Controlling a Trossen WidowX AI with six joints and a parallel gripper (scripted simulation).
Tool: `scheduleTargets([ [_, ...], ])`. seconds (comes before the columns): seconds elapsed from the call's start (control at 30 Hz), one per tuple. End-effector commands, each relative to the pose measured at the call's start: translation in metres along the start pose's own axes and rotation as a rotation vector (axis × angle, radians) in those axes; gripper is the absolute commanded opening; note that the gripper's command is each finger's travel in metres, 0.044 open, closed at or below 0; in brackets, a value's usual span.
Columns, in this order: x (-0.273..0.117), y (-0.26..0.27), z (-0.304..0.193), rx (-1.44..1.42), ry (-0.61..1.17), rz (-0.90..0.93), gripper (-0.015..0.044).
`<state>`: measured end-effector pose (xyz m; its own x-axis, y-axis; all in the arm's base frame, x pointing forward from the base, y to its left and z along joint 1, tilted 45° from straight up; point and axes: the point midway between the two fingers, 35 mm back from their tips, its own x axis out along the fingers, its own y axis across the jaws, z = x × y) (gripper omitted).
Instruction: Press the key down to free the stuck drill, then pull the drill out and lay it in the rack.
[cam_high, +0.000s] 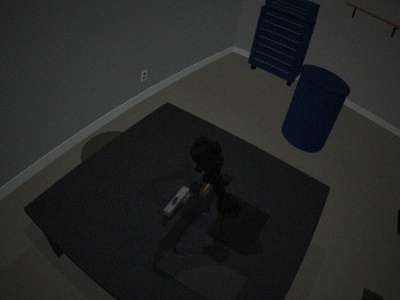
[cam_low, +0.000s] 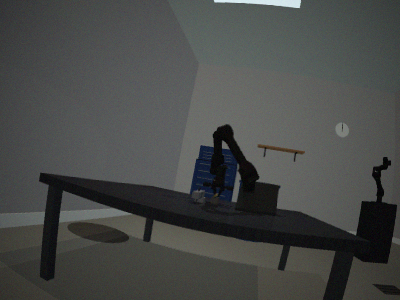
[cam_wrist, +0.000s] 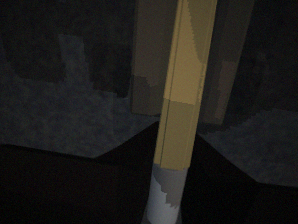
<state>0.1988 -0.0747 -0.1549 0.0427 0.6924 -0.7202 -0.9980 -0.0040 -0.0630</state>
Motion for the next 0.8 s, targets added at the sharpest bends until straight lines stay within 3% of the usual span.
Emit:
scheduleTargets([
  [0.0, 0.0050, 0.0002, 0.0011, 0.004, -0.004, -0.002, 0.0000],
  [0.2, 0.0117, 0.0001, 0.0015, 0.004, -0.005, -0.002, 0.0000],
  [0.77, 0.0077, -0.0001, 0.0001, 0.000, 0.000, -0.001, 0.0440],
])
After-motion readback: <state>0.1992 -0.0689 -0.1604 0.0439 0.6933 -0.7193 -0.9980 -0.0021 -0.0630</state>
